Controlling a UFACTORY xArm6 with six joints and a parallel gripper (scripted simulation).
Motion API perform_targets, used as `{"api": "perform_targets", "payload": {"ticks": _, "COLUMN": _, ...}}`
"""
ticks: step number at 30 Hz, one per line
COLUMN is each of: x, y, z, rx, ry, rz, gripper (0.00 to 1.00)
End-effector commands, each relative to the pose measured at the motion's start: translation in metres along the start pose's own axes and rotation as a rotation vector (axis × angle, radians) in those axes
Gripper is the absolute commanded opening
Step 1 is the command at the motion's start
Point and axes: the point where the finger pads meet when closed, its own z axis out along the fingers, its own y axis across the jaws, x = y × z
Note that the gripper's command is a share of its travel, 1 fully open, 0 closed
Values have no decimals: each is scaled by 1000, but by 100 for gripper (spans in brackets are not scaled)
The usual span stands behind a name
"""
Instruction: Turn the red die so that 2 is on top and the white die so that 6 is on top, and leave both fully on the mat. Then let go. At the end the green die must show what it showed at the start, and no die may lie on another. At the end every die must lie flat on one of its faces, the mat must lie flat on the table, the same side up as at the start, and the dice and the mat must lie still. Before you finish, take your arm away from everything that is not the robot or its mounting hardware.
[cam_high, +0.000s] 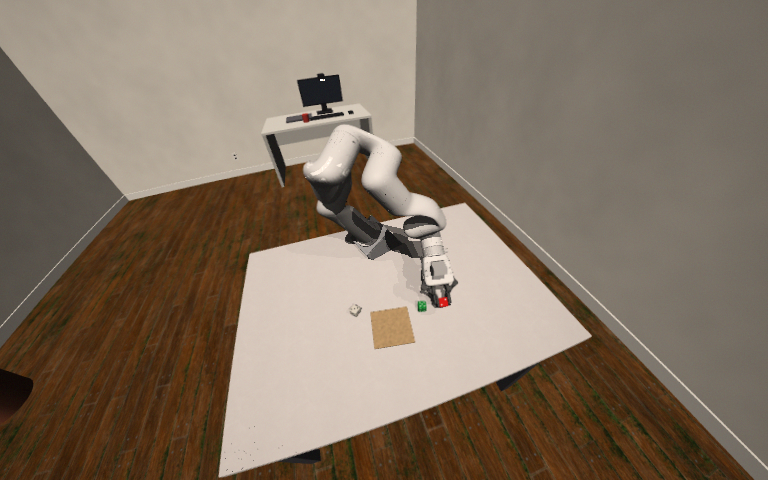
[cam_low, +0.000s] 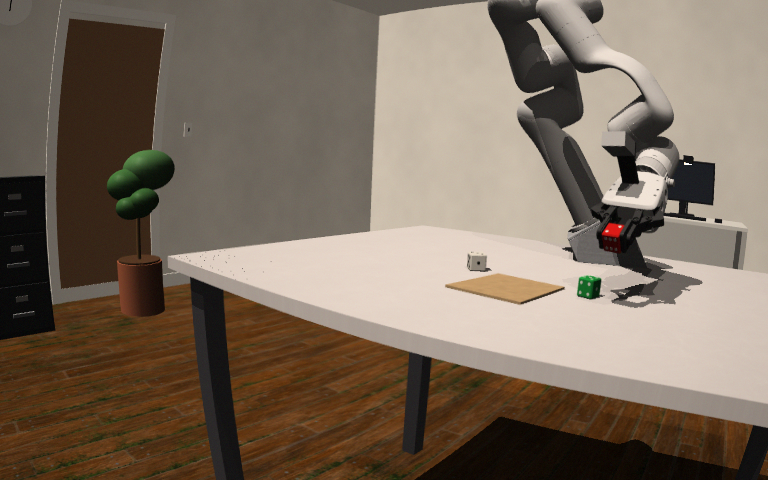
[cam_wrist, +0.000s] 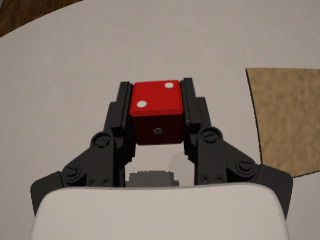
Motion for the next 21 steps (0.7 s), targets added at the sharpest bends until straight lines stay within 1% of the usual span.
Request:
{"api": "perform_targets", "payload": {"ticks": 1, "x": 1, "y": 0, "z": 1, "rx": -4, "ry": 24, "rz": 5, "gripper": 27}}
{"api": "perform_targets", "payload": {"ticks": 9, "x": -7, "y": 0, "z": 5, "rx": -4, "ry": 24, "rz": 5, "gripper": 27}}
{"api": "perform_targets", "payload": {"ticks": 21, "x": -38, "y": 0, "z": 23, "rx": -4, "ry": 24, "rz": 5, "gripper": 27}}
